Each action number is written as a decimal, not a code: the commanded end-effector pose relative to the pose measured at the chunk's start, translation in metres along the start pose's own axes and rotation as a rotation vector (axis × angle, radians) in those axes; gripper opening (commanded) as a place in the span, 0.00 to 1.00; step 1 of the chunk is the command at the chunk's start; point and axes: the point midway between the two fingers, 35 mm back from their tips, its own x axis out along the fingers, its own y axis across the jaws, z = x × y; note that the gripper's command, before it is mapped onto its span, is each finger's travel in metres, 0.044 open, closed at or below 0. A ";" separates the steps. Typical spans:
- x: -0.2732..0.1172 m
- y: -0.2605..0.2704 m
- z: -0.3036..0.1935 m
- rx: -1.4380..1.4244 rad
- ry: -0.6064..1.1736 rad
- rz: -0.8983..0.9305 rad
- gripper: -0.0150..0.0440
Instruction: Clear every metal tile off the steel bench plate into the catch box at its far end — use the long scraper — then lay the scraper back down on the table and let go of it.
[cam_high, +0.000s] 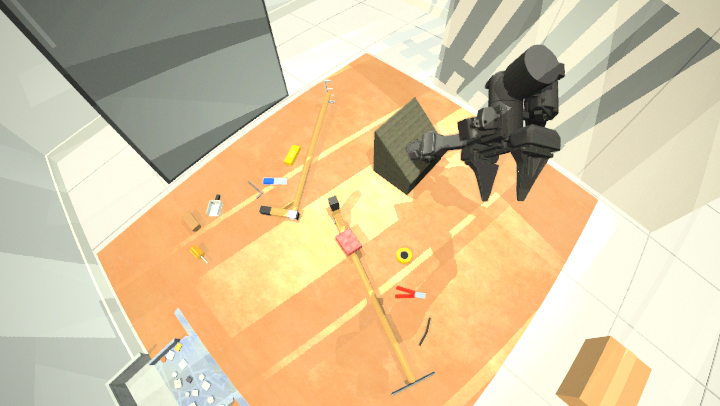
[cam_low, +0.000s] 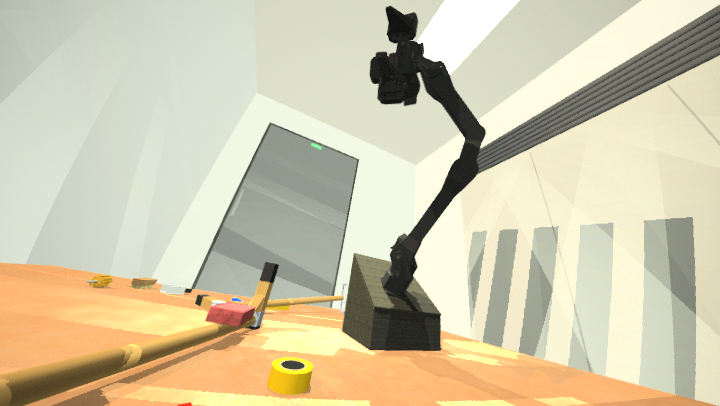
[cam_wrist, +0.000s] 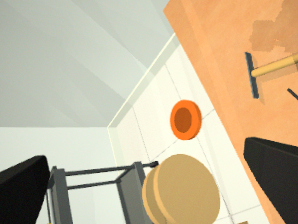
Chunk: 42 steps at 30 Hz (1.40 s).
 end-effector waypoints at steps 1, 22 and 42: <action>-0.002 -0.004 -0.003 -0.063 -0.003 0.003 1.00; -0.008 -0.037 0.005 -0.333 -0.032 0.006 1.00; -0.013 -0.076 0.011 -0.590 -0.061 0.002 1.00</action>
